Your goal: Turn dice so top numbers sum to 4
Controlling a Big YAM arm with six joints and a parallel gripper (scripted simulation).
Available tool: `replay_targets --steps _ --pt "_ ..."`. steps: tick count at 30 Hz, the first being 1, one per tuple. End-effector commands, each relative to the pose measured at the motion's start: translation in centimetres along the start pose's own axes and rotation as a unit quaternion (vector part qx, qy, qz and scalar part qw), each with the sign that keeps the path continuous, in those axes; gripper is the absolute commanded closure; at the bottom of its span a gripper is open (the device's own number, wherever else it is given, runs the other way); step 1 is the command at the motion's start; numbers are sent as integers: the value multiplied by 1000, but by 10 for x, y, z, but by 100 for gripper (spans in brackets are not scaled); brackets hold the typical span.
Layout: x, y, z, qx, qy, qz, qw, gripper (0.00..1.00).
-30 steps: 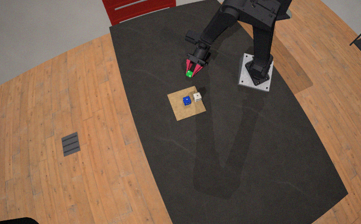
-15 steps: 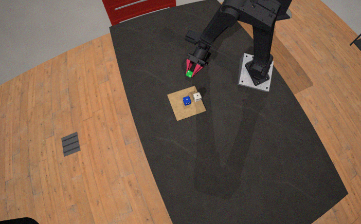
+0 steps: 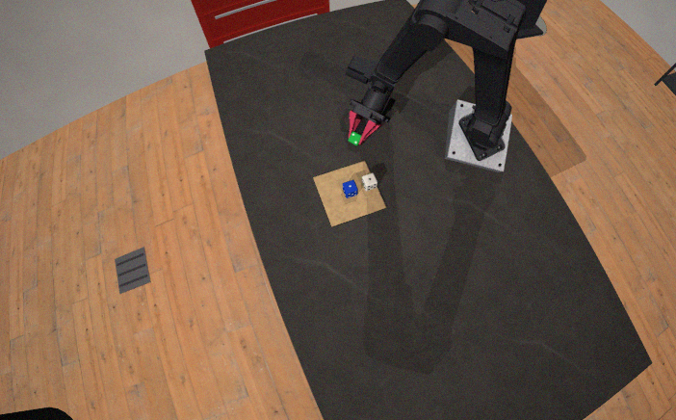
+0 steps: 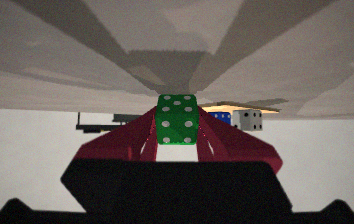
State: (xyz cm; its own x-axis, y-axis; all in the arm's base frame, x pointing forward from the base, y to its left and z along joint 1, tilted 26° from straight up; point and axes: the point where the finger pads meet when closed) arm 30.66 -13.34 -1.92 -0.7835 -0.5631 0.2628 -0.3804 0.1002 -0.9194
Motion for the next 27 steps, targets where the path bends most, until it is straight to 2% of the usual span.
replay_targets --steps 1,5,6,10,14,27 --pt "-1 2 -4 -3 -2 2 1000 71" --pt "-1 2 -4 -3 -2 2 1000 67" --pt "-1 2 -4 -3 -2 2 1000 63" --pt "-1 2 -4 -3 -2 2 1000 63" --pt "-1 2 -4 -3 -2 2 1000 55" --pt "-1 2 -4 -3 -2 2 1000 55"
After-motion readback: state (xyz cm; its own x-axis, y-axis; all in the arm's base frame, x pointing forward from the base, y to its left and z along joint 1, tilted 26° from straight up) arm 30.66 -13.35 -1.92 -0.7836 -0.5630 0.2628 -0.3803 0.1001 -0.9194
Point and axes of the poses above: the point where the finger pads meet when closed, its own x axis back along the fingers, its own z axis across the jaws, y = z × x, and after that the axes turned 9 degrees about -x, right-handed
